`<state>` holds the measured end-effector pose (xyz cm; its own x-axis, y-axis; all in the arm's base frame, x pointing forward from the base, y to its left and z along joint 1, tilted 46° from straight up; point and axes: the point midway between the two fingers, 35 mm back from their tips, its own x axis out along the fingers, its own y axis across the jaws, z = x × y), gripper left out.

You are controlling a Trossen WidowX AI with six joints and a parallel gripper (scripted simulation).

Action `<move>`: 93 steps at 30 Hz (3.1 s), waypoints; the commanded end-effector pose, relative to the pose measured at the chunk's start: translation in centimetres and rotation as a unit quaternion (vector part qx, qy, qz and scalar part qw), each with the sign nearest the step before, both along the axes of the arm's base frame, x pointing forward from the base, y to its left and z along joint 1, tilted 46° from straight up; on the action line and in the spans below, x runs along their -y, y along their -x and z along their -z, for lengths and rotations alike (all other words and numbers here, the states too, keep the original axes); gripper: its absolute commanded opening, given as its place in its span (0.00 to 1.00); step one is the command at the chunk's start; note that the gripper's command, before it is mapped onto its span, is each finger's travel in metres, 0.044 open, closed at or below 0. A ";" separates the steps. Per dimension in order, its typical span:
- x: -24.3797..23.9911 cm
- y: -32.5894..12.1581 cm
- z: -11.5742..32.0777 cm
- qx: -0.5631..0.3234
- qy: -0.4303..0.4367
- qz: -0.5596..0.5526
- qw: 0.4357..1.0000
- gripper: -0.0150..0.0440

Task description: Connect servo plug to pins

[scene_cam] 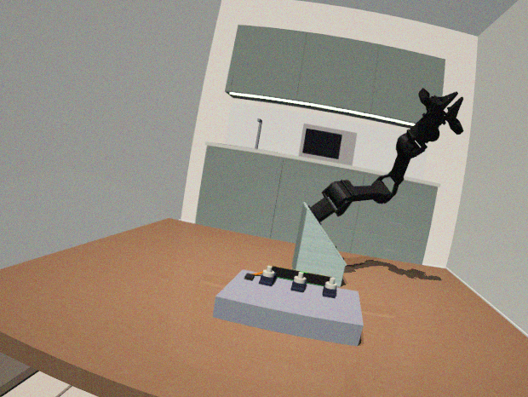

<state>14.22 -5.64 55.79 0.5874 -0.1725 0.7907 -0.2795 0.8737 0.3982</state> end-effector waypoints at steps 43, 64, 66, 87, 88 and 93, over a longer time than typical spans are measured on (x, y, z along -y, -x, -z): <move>-2.4 -14.6 16.1 -0.331 0.139 0.047 0.932 0.45; -5.1 -19.9 25.6 -0.483 0.266 0.023 0.834 0.45; -4.8 -21.0 27.0 -0.509 0.274 0.014 0.816 0.45; -0.9 -27.5 45.3 -0.734 0.283 -0.152 0.598 0.45; -0.7 -27.5 46.3 -0.742 0.280 -0.162 0.588 0.45; 0.2 -27.3 50.9 -0.774 0.258 -0.216 0.536 0.45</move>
